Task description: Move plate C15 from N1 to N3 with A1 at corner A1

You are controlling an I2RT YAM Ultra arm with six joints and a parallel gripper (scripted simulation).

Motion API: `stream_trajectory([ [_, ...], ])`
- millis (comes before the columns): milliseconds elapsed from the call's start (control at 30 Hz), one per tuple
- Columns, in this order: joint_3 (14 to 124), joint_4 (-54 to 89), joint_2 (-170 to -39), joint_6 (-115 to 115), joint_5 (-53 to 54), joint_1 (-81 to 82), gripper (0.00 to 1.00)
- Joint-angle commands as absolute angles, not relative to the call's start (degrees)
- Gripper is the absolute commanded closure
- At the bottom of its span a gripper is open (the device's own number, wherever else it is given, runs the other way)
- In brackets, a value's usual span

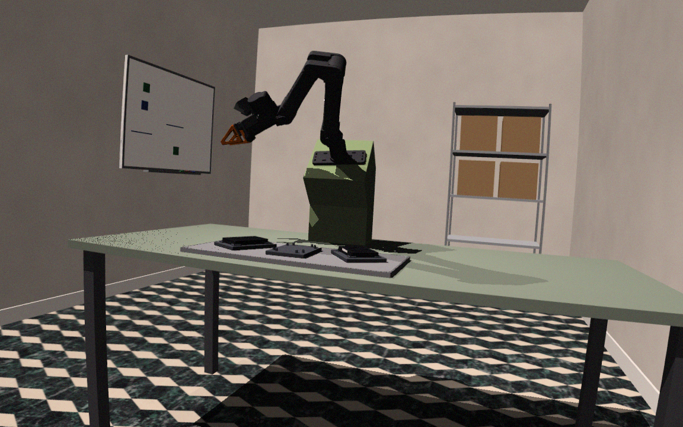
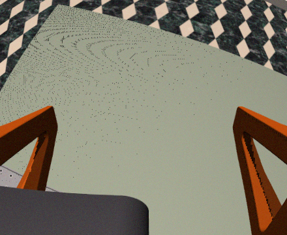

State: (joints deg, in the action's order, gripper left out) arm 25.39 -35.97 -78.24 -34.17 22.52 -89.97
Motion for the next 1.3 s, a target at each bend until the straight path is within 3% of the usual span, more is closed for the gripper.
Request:
stream_trajectory([
  [0,27.90,-33.24,-79.66,-32.10,22.42,-87.69,0.00],
  [100,31.11,-27.59,-80.67,-28.26,25.80,-86.80,0.00],
  [233,28.85,-28.99,-82.15,-29.29,21.85,-82.65,0.00],
  [533,38.89,-16.10,-85.12,-19.90,28.80,-80.30,0.00],
  [700,35.61,-19.29,-86.30,-23.35,23.67,-75.12,0.00],
  [800,41.35,-13.90,-87.71,-18.59,26.87,-74.06,0.00],
  [1067,45.71,-7.47,-90.23,-13.83,28.53,-70.64,0.00],
  [1200,42.33,-10.06,-90.75,-17.08,24.73,-66.76,0.00],
  [1267,46.97,-6.56,-91.78,-13.61,26.46,-66.01,0.00],
])
